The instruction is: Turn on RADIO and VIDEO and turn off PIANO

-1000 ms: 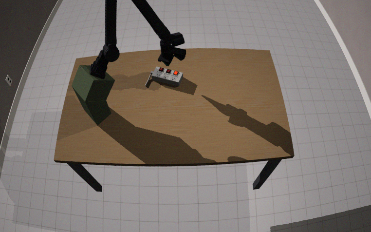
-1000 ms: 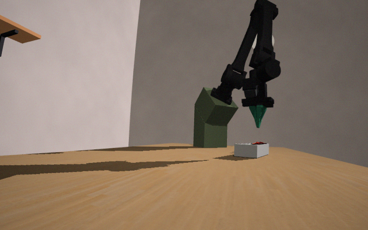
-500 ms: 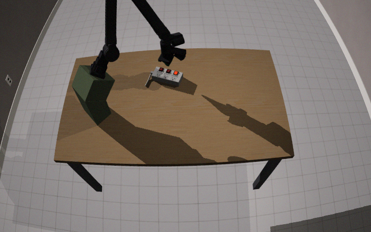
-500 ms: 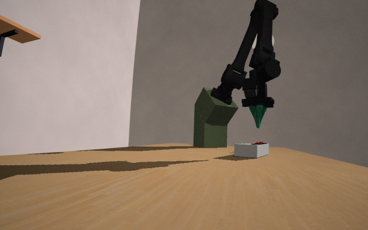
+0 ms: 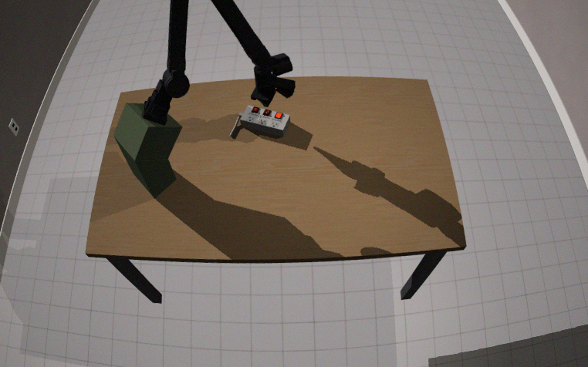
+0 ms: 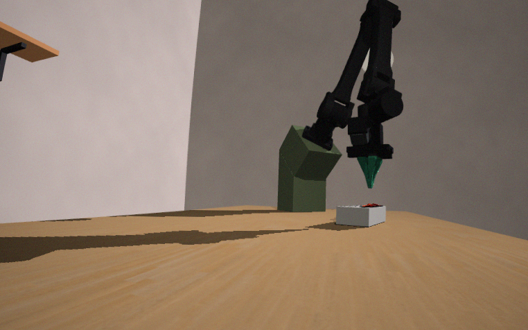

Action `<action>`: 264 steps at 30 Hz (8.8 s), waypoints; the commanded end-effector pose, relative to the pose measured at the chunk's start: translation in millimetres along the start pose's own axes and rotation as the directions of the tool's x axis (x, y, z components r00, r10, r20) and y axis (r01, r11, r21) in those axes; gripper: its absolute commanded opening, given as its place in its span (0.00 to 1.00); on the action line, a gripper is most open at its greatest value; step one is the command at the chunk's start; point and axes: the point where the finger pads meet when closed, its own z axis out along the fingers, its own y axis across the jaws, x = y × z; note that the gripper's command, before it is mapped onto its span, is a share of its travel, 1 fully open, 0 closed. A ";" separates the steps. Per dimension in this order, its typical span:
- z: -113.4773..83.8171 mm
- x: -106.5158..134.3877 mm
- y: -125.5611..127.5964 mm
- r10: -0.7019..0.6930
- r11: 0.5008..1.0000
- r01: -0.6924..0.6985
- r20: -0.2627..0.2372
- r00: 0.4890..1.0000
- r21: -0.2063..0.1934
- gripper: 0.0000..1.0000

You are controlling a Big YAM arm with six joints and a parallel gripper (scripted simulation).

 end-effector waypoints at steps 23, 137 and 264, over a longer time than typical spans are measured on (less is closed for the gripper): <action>29.6 -4.4 10.6 0.004 1.000 -0.004 0.006 1.000 -0.014 0.00; 30.1 8.0 4.2 0.007 1.000 -0.007 0.001 1.000 -0.009 0.00; 47.1 4.8 7.1 0.007 1.000 -0.007 -0.001 1.000 -0.008 0.00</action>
